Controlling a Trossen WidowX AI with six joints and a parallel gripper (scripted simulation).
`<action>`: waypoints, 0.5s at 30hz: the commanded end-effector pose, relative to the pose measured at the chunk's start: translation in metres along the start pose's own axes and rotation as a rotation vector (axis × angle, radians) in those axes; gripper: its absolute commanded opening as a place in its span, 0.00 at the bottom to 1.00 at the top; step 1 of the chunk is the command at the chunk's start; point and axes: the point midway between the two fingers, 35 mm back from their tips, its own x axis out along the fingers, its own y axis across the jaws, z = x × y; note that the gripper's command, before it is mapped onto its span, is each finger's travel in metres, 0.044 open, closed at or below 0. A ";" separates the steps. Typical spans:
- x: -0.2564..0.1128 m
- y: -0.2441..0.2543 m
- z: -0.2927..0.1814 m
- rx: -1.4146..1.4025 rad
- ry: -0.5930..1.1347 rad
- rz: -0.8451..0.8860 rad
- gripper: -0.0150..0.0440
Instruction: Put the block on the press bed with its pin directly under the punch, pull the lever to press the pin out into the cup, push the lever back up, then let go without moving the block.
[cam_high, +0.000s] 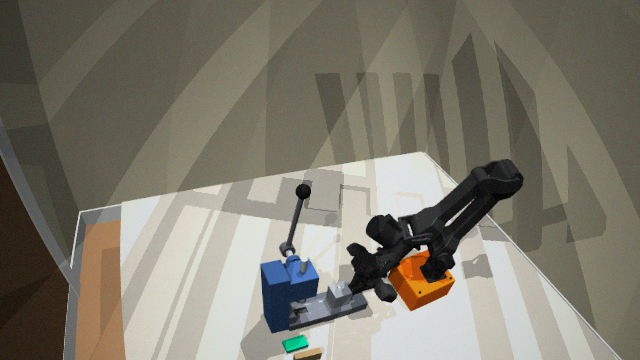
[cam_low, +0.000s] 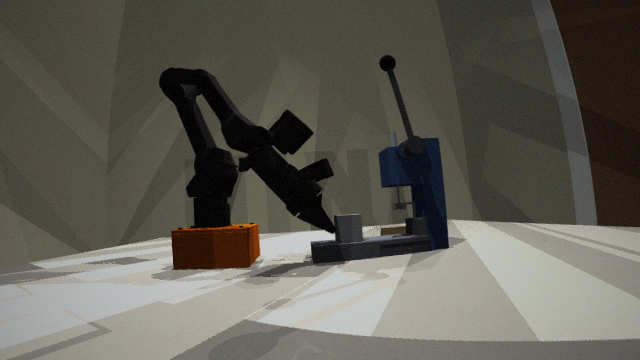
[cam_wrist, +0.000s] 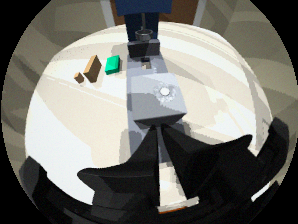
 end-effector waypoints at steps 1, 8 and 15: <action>0.005 -0.001 0.004 0.004 -0.012 -0.003 0.31; 0.012 -0.001 0.011 0.004 -0.045 -0.003 0.31; 0.019 -0.001 0.018 0.004 -0.076 -0.003 0.31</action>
